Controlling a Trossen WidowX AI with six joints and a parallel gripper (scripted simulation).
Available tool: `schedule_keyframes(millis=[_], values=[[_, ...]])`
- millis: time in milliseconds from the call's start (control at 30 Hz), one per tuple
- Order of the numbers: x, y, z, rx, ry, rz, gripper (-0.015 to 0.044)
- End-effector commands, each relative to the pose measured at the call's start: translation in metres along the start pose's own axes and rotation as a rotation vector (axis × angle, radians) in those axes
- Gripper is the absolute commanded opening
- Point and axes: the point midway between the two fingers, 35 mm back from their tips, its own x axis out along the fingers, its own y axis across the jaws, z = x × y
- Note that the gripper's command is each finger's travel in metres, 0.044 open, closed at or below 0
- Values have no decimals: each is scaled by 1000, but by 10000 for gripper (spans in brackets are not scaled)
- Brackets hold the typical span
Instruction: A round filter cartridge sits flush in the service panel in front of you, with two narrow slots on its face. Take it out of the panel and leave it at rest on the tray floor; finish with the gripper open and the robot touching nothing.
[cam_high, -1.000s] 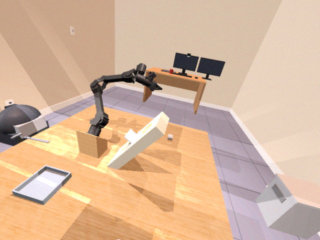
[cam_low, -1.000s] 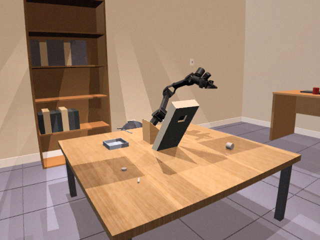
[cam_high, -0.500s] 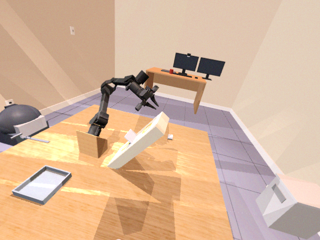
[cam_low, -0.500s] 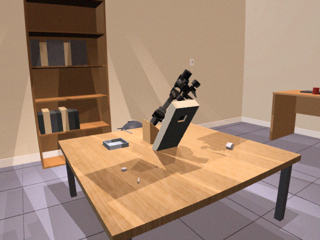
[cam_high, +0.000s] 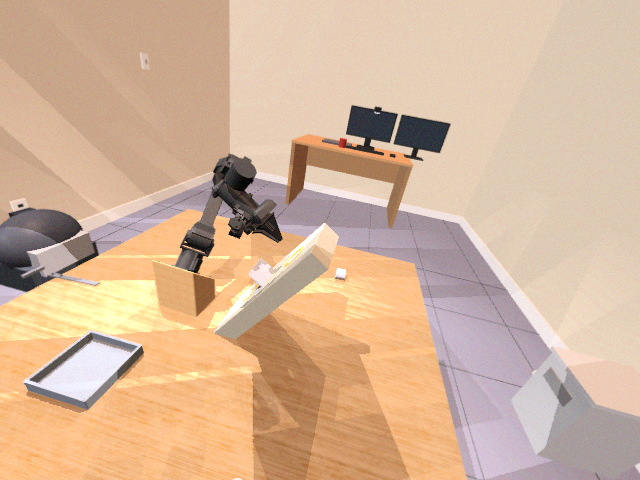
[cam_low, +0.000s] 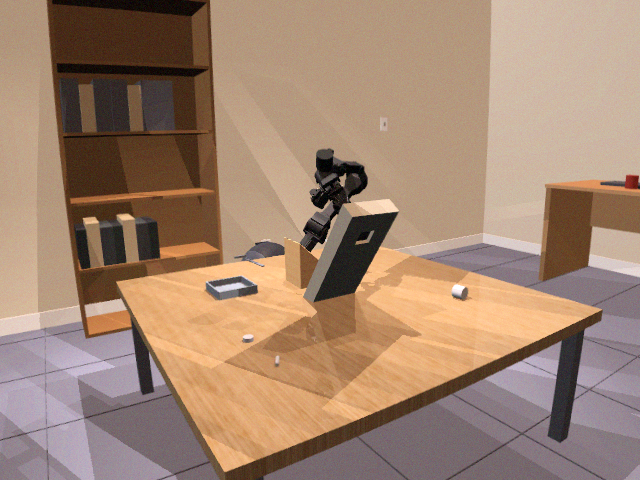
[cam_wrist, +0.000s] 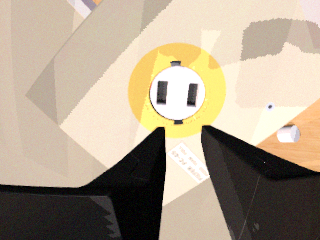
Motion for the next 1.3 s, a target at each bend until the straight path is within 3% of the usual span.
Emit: schedule_keyframes(millis=[0, 400, 1267], values=[[-3, -2, 7, 116, 18, -6, 95], [-1, -2, 8, 115, 16, -7, 95], [42, -1, 8, 113, 12, -8, 95]])
